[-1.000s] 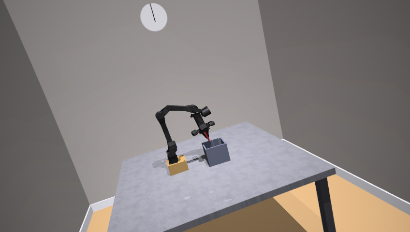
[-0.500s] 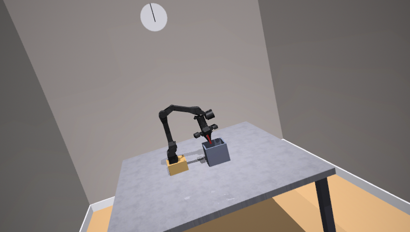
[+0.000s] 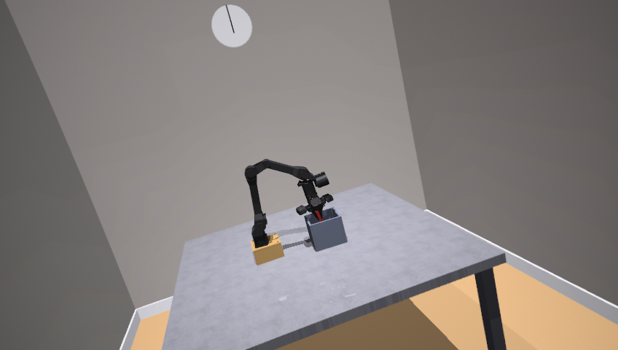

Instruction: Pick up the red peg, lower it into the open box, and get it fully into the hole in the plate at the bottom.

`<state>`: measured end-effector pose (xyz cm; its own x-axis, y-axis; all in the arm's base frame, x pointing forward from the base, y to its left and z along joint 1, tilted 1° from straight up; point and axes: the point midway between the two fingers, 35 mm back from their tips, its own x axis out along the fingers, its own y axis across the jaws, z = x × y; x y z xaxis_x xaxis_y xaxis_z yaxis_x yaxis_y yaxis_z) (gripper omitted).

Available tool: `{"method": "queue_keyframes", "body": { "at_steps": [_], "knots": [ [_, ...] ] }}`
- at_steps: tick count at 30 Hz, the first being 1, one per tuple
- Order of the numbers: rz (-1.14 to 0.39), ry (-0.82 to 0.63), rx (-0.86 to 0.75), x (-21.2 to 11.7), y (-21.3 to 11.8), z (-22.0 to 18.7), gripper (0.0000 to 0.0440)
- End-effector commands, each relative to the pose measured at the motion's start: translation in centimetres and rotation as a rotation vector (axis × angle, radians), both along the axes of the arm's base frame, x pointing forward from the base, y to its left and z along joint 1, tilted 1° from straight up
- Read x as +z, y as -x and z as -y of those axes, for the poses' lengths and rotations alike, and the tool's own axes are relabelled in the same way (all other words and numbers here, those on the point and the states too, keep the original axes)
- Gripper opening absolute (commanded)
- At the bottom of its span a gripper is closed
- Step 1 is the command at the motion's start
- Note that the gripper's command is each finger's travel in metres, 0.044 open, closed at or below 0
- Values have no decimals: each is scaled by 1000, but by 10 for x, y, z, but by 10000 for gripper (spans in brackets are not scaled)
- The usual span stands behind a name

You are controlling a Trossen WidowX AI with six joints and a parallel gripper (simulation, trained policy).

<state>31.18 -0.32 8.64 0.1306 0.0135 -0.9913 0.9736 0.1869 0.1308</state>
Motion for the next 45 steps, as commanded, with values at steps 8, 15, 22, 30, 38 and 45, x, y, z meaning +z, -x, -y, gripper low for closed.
{"method": "queue_keyframes", "body": {
  "at_steps": [8, 15, 22, 30, 38, 45],
  "knots": [
    [-10, -13, 34, -25, -9, 5, 0],
    [-24, -3, 56, -39, -12, 6, 0],
    [-54, 7, 79, -47, -13, 8, 77],
    [-87, -26, 89, -46, -14, 8, 125],
    [-100, -117, 69, -32, -19, 11, 184],
    [-107, -188, 56, -20, -21, 13, 208]
  ]
}}
